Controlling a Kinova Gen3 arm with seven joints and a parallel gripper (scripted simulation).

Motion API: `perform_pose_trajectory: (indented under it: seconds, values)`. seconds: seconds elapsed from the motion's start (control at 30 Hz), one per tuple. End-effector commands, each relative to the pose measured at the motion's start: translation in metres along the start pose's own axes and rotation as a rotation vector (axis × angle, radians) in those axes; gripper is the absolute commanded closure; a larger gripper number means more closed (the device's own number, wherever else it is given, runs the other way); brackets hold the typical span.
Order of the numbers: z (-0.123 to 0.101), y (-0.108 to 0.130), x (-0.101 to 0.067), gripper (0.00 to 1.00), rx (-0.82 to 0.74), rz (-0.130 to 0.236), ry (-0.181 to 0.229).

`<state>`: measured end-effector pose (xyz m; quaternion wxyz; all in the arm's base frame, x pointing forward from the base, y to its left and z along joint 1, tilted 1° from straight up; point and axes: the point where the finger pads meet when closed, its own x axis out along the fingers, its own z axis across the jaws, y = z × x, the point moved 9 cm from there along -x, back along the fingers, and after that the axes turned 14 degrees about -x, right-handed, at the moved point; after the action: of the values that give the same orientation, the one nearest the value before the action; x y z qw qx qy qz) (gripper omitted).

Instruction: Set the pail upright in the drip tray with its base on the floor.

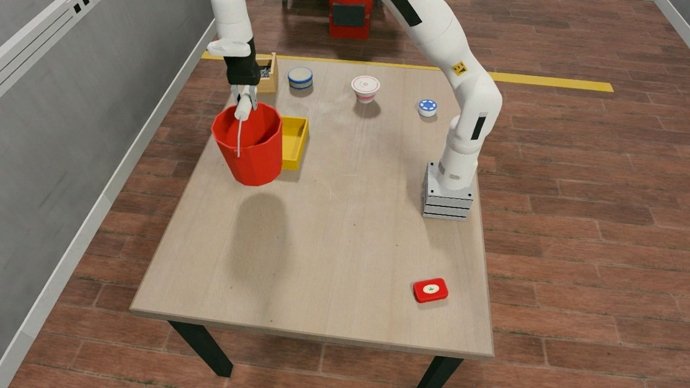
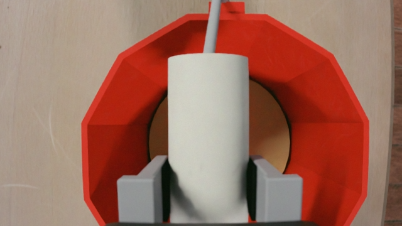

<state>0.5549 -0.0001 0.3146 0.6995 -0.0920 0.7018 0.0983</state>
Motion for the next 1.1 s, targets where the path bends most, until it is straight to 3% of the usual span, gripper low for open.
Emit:
perform_pose_trajectory:
  seconds: [0.0, 1.07]
  values:
    - [-0.003, -0.01, -0.001, 1.0, 0.0, 0.0, -0.003]
    - [-0.027, -0.095, -0.001, 1.0, 0.0, -0.001, -0.003]
